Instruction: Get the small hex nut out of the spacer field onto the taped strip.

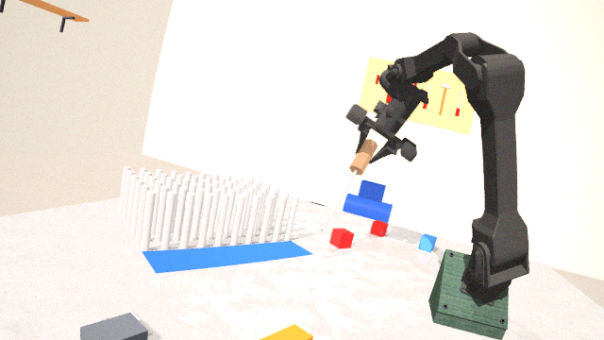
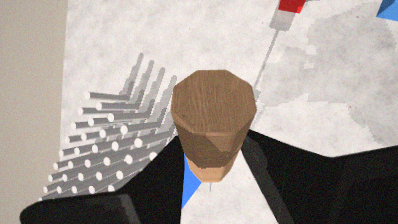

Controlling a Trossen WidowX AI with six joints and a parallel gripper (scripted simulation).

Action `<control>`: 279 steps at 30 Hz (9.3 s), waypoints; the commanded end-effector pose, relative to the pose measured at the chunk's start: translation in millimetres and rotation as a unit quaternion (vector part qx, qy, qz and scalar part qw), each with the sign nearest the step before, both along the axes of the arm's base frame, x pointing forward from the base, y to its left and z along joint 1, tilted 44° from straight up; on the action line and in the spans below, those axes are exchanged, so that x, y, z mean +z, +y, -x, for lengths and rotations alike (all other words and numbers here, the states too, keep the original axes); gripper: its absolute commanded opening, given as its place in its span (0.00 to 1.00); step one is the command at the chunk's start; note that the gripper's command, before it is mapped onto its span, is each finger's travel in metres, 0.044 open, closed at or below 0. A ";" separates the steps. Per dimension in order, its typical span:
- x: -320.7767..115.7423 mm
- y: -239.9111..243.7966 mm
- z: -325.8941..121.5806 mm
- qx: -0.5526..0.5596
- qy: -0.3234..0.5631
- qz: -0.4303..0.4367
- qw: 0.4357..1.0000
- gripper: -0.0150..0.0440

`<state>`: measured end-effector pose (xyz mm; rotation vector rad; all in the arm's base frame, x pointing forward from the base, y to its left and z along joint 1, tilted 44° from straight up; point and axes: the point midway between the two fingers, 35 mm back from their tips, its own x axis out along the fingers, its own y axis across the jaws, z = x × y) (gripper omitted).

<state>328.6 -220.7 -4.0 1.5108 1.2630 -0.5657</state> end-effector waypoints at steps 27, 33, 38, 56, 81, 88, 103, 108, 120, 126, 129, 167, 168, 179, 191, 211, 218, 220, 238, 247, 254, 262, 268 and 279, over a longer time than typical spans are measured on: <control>60.8 63.6 -11.5 0.418 -0.190 0.172 0.872 0.25; 71.8 77.1 -11.7 0.493 -0.224 0.201 0.816 0.25; 80.7 88.4 -11.2 0.552 -0.251 0.223 0.763 0.25; 110.1 128.9 -4.7 0.727 -0.332 0.288 0.527 0.25; 144.3 182.0 15.6 0.851 -0.390 0.331 0.122 0.25; 152.3 195.8 23.4 0.857 -0.394 0.332 0.001 0.25; 167.4 223.3 42.6 0.828 -0.382 0.320 -0.256 0.25; 171.7 231.7 49.7 0.806 -0.372 0.312 -0.338 0.25; 177.5 243.7 60.8 0.762 -0.351 0.296 -0.457 0.25; 164.6 255.4 58.3 0.763 -0.351 0.293 -0.457 0.25; 152.9 266.0 57.1 0.764 -0.350 0.291 -0.458 0.25; 64.1 350.4 78.5 0.761 -0.352 0.299 -0.455 0.25; 63.9 350.4 78.0 0.761 -0.352 0.299 -0.455 0.25; 63.1 351.1 72.2 0.759 -0.352 0.301 -0.458 0.25; 61.2 350.3 65.9 0.759 -0.352 0.301 -0.458 0.25; 57.7 348.6 55.4 0.759 -0.352 0.301 -0.458 0.25; 56.5 348.0 51.7 0.759 -0.352 0.301 -0.458 0.25; 56.2 347.8 50.6 0.759 -0.352 0.301 -0.458 0.25; 52.9 346.0 41.0 0.759 -0.351 0.301 -0.458 0.25; 51.2 345.1 36.1 0.759 -0.351 0.301 -0.458 0.25; 49.9 344.4 32.3 0.759 -0.351 0.302 -0.459 0.25; 48.4 343.6 27.9 0.759 -0.351 0.302 -0.459 0.25; 47.2 343.0 24.6 0.758 -0.351 0.302 -0.459 0.25; 45.1 341.8 18.5 0.758 -0.351 0.302 -0.459 0.25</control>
